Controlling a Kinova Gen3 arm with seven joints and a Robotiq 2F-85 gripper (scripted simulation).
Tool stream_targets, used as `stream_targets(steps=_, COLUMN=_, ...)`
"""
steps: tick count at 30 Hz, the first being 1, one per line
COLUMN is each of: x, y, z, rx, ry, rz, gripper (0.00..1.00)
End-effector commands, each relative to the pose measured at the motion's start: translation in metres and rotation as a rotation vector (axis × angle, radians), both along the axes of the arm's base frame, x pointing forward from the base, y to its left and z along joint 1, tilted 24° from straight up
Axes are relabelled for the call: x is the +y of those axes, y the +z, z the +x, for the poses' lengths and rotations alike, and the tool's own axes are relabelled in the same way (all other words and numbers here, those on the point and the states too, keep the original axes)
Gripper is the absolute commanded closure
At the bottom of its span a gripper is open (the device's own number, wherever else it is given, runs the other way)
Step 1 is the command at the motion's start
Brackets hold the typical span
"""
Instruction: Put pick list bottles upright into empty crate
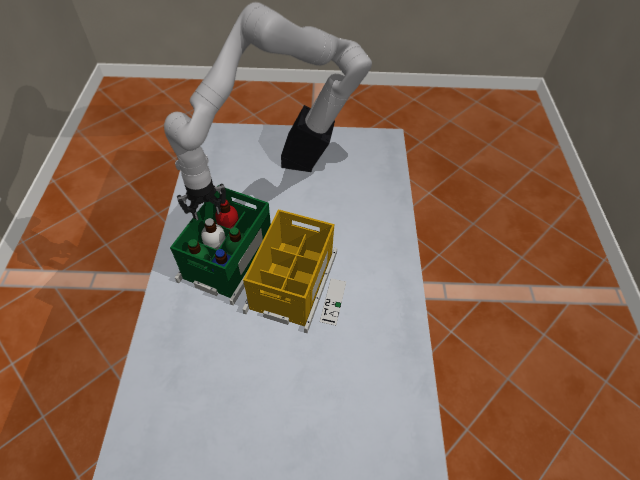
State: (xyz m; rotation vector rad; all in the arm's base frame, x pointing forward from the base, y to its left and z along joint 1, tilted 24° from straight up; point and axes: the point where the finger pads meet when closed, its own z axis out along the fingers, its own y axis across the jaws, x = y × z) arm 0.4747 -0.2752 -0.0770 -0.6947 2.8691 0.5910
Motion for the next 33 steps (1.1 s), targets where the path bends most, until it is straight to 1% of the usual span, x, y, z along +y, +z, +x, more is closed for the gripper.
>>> stream_targets(steps=1, x=0.0, y=-0.002, z=0.001, rx=-0.002, ry=-0.001, rz=-0.002, gripper=0.33)
stream_targets(steps=33, x=0.015, y=-0.036, z=0.002, rx=-0.002, ry=-0.001, rz=-0.002, gripper=0.33)
